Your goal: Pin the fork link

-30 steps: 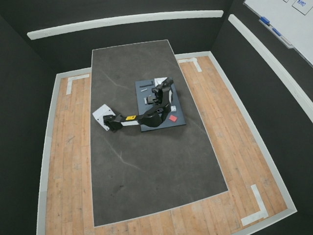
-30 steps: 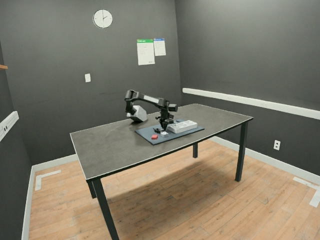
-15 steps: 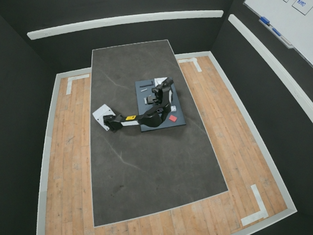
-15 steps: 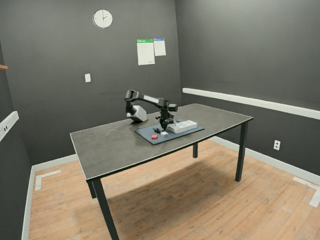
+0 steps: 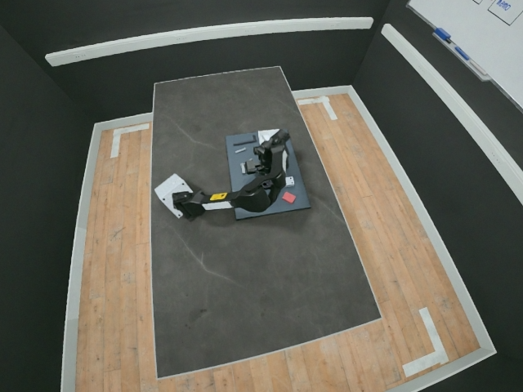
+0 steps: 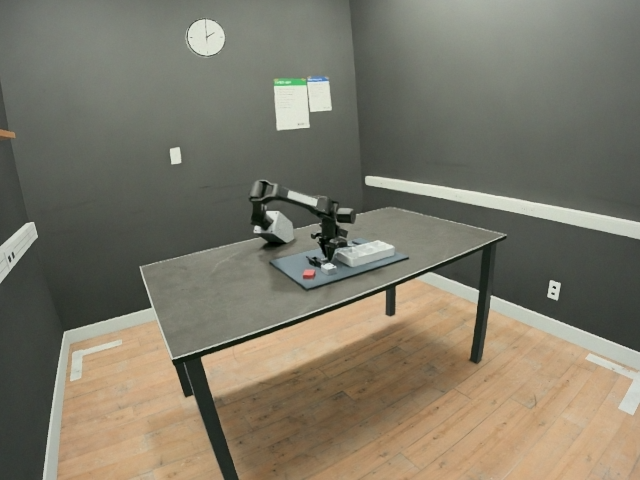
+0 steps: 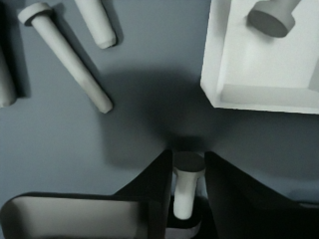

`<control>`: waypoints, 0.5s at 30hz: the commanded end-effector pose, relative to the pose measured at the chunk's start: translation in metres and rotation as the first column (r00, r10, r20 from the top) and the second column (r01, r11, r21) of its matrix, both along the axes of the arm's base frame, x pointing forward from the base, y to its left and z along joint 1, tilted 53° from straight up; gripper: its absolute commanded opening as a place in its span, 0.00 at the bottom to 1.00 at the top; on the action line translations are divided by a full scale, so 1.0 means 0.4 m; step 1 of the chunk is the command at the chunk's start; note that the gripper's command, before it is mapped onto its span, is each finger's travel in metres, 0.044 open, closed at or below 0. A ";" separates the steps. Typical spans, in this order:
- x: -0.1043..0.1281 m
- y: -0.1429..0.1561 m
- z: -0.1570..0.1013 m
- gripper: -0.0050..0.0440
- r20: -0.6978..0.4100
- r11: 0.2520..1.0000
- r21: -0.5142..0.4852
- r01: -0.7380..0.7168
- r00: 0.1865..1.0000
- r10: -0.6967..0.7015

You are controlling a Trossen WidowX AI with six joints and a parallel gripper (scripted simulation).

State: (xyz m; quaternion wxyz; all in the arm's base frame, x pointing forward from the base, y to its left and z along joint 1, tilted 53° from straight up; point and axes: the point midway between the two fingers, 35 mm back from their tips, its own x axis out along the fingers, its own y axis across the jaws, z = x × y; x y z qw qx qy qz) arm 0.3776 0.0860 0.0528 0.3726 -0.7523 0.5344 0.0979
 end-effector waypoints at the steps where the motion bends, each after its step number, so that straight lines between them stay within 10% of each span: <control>1: 0.002 0.008 0.021 0.00 0.017 1.000 0.016 -0.008 1.000 0.008; 15: 0.000 0.003 0.022 0.00 0.015 1.000 0.015 -0.008 1.000 0.007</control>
